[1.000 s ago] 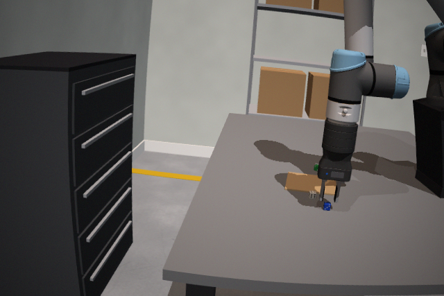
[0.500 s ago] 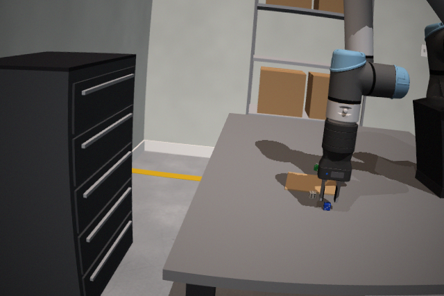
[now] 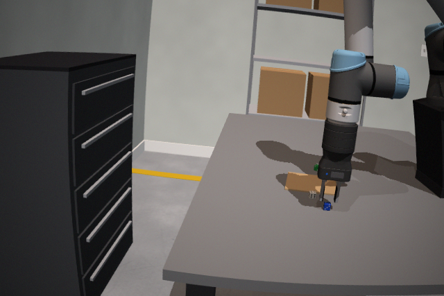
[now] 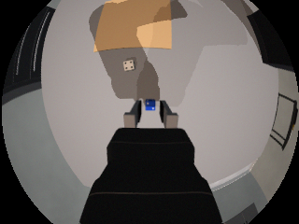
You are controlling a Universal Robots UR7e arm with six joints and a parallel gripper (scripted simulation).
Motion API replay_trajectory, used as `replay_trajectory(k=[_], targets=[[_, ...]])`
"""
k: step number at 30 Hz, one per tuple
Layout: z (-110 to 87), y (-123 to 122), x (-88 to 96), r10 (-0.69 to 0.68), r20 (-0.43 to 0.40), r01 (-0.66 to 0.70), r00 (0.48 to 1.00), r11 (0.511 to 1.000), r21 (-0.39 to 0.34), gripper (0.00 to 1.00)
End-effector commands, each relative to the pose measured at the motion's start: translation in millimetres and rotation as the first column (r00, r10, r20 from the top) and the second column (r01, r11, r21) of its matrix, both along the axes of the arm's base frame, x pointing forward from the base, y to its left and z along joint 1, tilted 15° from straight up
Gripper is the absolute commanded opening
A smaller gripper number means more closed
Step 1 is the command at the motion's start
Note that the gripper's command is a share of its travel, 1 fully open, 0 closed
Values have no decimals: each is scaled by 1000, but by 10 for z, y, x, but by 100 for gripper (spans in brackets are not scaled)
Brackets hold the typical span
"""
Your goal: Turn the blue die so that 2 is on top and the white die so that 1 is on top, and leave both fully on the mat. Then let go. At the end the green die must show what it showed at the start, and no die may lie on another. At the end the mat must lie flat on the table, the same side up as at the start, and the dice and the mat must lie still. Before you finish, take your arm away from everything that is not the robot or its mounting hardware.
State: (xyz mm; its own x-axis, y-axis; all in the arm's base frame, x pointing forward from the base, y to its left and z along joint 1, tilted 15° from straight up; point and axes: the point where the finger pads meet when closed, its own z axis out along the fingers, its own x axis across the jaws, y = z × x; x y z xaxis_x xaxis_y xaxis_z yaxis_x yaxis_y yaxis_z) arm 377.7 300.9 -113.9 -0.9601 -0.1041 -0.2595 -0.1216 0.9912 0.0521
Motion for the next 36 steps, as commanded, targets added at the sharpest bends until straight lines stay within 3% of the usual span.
replay_trajectory(k=[1, 14, 36], targets=[[-9, 3, 6, 0, 1, 0, 1000, 1000, 1, 64], [-158, 16, 45, 0, 1, 0, 1000, 1000, 1, 64], [-203, 20, 57, 0, 1, 0, 1000, 1000, 1, 64]])
